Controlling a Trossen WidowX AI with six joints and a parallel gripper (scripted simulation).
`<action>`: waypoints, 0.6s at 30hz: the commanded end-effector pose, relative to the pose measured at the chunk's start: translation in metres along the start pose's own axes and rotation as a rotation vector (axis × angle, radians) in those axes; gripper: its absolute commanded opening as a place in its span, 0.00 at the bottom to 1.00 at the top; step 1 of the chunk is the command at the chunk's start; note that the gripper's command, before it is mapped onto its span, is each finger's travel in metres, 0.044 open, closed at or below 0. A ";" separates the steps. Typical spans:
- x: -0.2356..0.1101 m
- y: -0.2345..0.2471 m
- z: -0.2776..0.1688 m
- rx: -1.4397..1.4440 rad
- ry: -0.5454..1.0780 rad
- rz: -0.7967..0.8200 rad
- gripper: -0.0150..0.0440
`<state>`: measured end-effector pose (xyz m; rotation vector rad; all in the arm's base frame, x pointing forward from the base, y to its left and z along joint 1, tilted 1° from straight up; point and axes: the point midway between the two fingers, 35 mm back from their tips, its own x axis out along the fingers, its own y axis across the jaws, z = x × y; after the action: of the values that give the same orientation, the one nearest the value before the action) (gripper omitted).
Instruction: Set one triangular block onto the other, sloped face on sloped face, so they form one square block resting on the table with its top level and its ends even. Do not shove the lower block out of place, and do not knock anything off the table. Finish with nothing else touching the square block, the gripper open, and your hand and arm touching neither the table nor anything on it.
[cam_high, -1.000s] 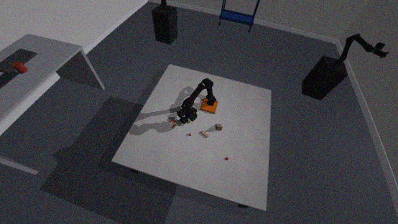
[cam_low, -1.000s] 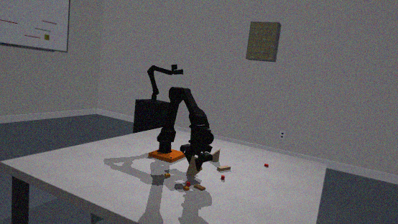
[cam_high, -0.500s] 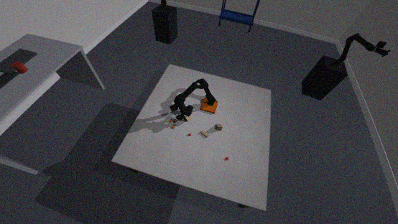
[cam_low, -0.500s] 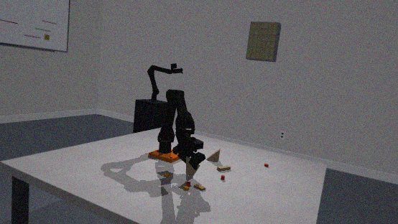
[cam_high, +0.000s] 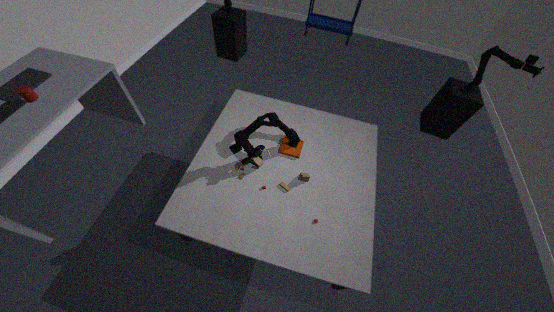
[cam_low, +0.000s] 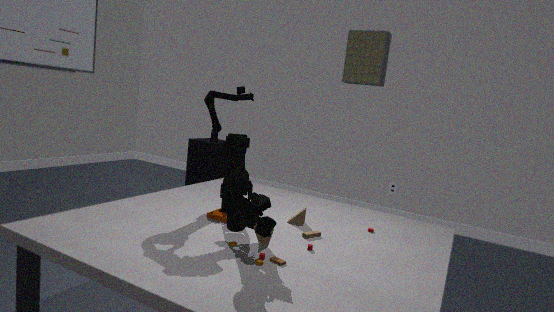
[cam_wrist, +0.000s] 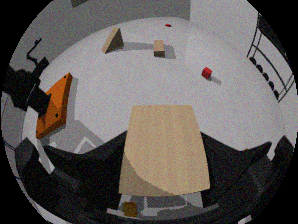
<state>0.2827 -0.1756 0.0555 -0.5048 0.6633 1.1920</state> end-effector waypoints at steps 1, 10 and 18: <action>0.001 0.000 0.002 -0.003 0.020 0.008 0.39; 0.001 0.000 0.002 -0.003 0.020 0.008 0.79; 0.001 0.000 0.002 -0.003 0.020 0.008 1.00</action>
<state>0.2835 -0.1736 0.0563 -0.5189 0.6755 1.1977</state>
